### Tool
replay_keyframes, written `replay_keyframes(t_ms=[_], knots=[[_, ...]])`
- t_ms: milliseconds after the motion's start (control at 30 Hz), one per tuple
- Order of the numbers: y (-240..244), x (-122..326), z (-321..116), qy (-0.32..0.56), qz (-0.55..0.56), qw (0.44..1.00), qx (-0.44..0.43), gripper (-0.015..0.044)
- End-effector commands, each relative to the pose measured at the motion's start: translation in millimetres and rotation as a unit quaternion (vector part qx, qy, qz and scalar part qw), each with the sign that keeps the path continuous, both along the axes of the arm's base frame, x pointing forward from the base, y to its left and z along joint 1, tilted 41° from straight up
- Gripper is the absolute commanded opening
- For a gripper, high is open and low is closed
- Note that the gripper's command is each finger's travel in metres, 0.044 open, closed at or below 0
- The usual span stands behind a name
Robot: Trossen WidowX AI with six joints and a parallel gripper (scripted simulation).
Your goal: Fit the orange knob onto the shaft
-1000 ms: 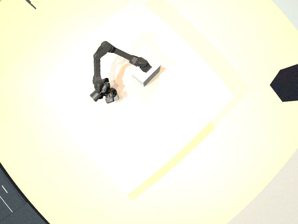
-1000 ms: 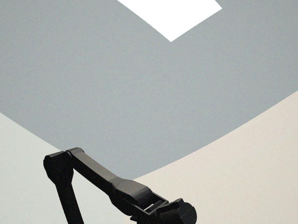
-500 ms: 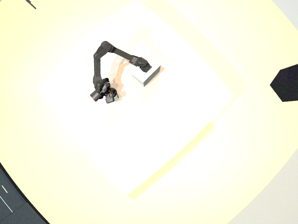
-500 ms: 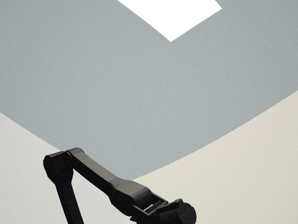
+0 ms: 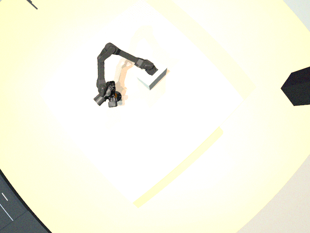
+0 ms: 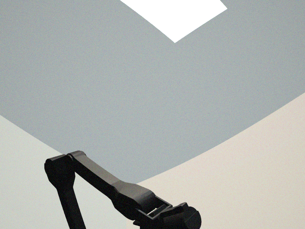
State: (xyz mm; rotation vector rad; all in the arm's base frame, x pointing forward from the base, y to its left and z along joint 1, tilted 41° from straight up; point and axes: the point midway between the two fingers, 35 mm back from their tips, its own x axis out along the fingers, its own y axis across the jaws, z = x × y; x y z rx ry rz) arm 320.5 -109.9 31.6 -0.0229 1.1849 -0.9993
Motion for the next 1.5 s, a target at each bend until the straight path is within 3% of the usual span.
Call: replay_keyframes(t_ms=[0, 1400, 1467], knots=[[0, 1, -1, -0.014, -0.015, 1.000, 0.000, 0.0000], [-12, 1, -14, -0.014, -0.016, 1.000, -0.001, 0.0000], [-12, 1, -14, -0.014, -0.016, 1.000, -0.001, 0.0053]])
